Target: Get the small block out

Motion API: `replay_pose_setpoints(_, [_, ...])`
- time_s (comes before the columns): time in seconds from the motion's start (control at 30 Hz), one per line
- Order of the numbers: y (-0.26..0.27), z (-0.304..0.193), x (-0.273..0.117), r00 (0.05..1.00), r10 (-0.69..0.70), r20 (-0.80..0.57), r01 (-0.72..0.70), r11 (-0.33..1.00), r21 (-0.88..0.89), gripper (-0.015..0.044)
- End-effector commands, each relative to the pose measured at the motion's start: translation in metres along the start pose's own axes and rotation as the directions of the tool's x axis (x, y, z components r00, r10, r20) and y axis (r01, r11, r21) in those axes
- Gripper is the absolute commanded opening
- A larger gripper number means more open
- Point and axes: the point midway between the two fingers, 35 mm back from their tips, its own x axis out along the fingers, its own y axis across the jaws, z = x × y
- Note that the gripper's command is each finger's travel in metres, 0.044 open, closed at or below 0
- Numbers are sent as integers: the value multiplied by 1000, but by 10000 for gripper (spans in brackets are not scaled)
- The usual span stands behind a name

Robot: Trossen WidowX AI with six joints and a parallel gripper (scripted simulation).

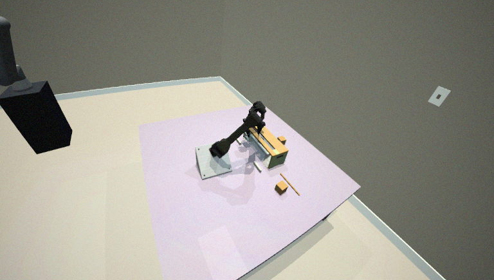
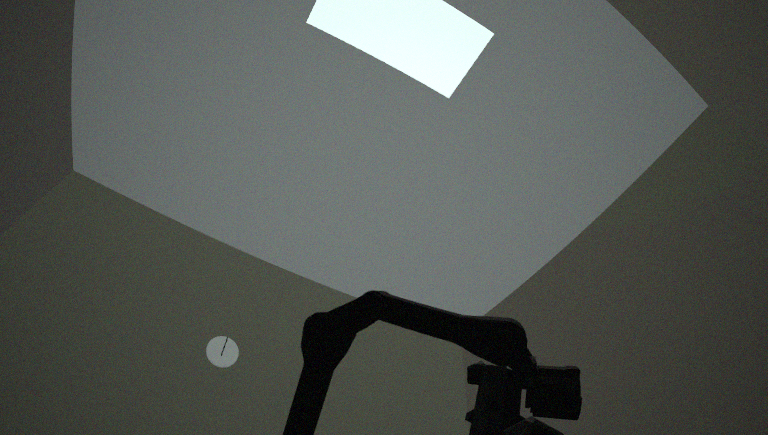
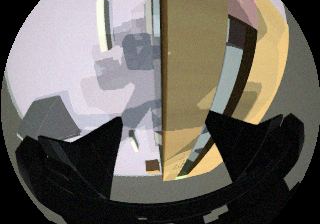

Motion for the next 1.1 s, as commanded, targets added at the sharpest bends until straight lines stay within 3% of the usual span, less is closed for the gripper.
replay_pose_setpoints(0.0, [1, 2, 10, 1000, 5, -10, -5, 1000, -10, 400])
replay_pose_setpoints(0.5, [3, 6, 20, 1000, 8, -10, -8, 1000, -2, 400])
replay_pose_setpoints(1.07, [3, -25, 32, 1000, 10, -13, -10, 1000, -4, 400])
